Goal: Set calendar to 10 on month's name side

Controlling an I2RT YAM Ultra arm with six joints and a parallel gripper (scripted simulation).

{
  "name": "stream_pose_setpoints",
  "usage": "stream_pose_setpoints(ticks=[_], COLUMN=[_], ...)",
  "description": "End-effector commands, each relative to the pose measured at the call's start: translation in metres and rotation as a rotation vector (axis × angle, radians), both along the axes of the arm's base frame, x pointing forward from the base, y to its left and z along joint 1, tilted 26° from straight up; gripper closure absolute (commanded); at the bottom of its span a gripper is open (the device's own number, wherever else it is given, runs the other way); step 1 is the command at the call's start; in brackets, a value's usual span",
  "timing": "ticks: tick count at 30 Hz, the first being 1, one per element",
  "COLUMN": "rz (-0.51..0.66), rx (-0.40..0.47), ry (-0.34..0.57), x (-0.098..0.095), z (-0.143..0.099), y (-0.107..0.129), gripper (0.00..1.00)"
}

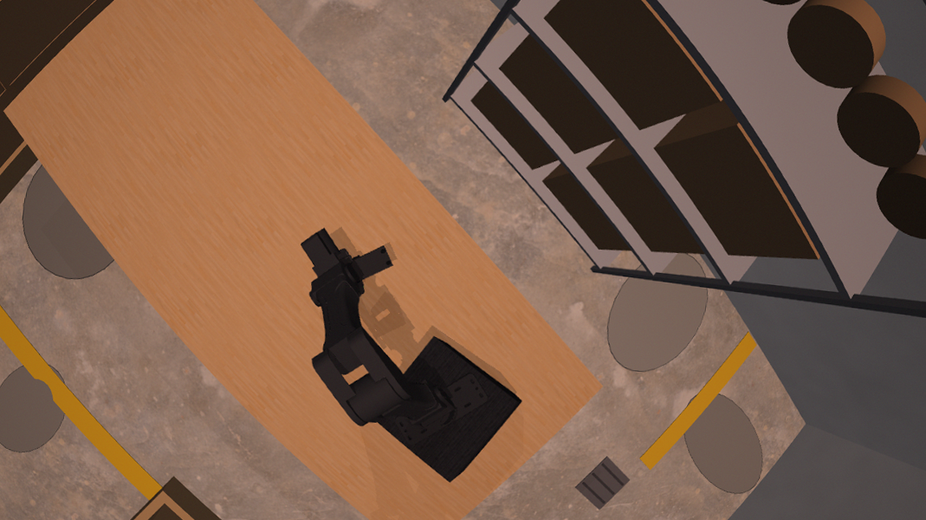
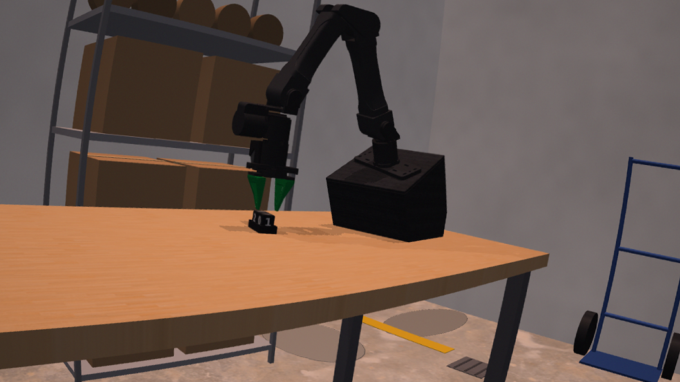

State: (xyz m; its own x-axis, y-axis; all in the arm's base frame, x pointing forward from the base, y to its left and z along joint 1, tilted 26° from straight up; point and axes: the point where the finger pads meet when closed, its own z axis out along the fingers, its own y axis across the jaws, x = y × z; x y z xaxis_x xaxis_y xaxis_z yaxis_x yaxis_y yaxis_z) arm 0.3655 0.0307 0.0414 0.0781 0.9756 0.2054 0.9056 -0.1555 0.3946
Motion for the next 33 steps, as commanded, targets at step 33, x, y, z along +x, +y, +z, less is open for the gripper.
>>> stream_pose_setpoints(ticks=[33], rz=[-0.005], rx=[-0.008], ry=[-0.008], x=[0.013], z=[-0.023], y=[0.002], gripper=[0.55])
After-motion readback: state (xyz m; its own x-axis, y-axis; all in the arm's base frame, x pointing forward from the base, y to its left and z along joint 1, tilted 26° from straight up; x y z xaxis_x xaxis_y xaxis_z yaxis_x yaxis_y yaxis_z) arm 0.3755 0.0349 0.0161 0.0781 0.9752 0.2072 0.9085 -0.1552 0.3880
